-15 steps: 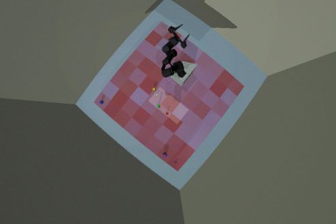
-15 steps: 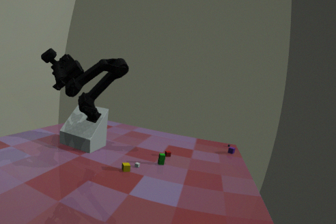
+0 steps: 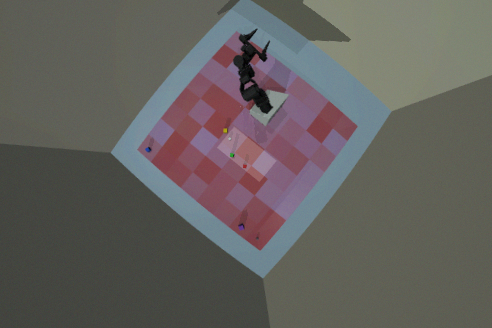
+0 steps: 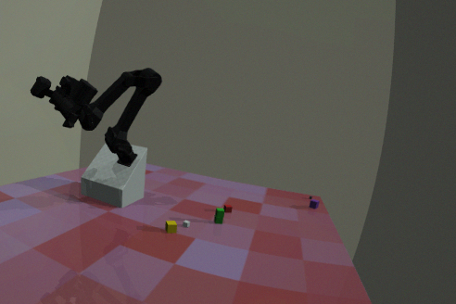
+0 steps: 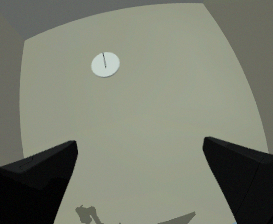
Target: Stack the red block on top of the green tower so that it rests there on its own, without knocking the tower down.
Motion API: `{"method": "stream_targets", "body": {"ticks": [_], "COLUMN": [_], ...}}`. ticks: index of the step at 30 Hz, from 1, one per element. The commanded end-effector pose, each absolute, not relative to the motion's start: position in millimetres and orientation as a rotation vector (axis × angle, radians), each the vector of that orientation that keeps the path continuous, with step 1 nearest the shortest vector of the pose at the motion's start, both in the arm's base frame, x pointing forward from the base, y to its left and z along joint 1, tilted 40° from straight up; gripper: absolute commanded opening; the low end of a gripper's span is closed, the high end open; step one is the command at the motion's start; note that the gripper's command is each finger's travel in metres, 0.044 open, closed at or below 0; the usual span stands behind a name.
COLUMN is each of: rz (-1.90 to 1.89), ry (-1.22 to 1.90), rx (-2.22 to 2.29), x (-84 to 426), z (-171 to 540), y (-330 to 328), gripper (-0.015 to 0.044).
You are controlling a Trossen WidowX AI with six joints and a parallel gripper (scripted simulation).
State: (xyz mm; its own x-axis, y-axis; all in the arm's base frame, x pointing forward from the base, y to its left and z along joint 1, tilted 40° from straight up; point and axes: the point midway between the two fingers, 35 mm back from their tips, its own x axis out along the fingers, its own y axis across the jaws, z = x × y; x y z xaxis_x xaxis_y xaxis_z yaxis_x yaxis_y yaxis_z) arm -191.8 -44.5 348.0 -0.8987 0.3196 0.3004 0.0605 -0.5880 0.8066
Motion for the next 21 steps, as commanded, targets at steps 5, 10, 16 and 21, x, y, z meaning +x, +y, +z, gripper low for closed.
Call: {"method": "stream_targets", "body": {"ticks": [5, 10, 16, 21], "rz": [2.934, 3.151, 3.397, 3.546], "ry": [1.250, 1.135, 0.999, 0.961], "rx": [0.464, 0.360, 0.254, 0.199], "x": [-192, -179, -150, -121], "z": [359, 358, 352, 348], "y": [-129, -182, -239, -268], "gripper": [0.0440, 0.0440, 0.0440, 0.0440]}}
